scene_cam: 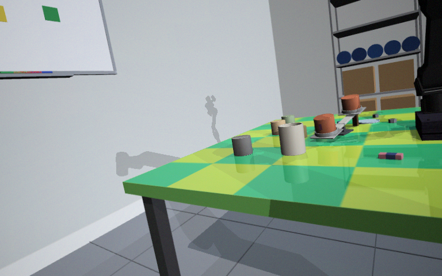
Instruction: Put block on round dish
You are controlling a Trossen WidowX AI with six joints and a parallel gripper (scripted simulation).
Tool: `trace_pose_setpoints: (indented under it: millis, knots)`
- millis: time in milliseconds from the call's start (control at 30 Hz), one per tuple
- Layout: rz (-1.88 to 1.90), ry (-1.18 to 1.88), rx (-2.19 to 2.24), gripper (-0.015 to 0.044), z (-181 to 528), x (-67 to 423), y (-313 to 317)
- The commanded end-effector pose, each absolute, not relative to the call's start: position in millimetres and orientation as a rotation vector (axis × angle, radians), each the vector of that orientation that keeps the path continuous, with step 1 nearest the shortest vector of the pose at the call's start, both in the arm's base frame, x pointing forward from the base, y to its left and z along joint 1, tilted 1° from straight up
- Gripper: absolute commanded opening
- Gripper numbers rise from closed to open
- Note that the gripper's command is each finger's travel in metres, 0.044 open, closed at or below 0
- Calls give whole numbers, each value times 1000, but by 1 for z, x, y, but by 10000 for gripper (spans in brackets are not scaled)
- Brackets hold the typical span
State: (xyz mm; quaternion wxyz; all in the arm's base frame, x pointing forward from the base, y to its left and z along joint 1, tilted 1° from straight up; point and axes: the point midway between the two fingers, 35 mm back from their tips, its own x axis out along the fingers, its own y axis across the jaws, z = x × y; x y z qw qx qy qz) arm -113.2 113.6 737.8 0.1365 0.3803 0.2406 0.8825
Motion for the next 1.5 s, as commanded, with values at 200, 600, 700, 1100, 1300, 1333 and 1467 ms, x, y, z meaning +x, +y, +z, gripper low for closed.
trace_pose_setpoints:
  millis: [200,600,700,1100,1300,1333,1467]
  knots:
    - [2670,754,1214,440,750,-114,85]
    - [2931,935,1464,440,765,-99,17]
    - [3003,985,1521,440,766,-91,-1]
    - [3287,1153,1724,440,760,-50,-63]
    - [3392,1230,1791,440,754,-30,-81]
    - [3414,1247,1804,440,752,-26,-85]
    - [3517,1327,1862,440,743,-5,-100]
